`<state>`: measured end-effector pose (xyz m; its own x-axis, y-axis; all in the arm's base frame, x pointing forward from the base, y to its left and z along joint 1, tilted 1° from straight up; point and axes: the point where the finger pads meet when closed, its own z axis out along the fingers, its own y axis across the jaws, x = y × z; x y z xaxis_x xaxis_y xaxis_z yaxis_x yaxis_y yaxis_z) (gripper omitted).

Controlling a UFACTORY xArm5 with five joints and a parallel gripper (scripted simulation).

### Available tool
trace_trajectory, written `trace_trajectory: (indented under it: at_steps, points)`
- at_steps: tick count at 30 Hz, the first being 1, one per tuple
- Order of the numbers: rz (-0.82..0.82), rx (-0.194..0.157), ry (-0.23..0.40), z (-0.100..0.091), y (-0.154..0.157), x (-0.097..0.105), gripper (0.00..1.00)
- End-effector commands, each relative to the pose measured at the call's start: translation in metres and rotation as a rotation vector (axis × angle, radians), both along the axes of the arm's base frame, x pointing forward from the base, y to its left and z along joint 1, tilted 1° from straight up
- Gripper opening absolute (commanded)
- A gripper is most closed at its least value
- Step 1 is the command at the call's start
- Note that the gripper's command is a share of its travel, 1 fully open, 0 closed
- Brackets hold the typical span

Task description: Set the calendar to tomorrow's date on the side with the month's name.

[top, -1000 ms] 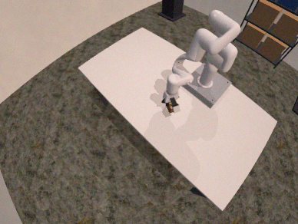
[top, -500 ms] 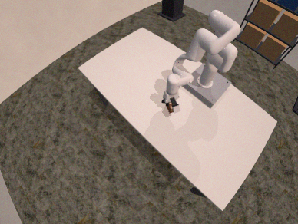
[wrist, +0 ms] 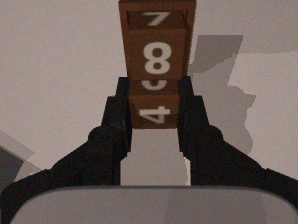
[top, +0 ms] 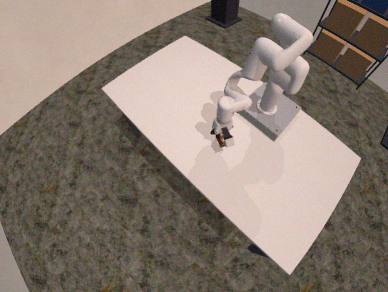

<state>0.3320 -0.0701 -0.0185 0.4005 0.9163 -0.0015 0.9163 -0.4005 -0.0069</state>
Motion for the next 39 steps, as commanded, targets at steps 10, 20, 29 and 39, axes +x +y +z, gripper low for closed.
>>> trace_trajectory:
  at_steps: [10,20,29,39]
  points:
    - [0.0,-0.001,-0.003,-0.0045,-0.0002,0.0011,0.27]
    - [0.0,-0.001,-0.003,-0.0074,-0.0002,0.0011,0.27]
    - [0.0,-0.001,-0.003,-0.0082,-0.0002,0.001,0.27]
    - [0.0,-0.001,-0.003,-0.0082,-0.0002,0.001,0.27]
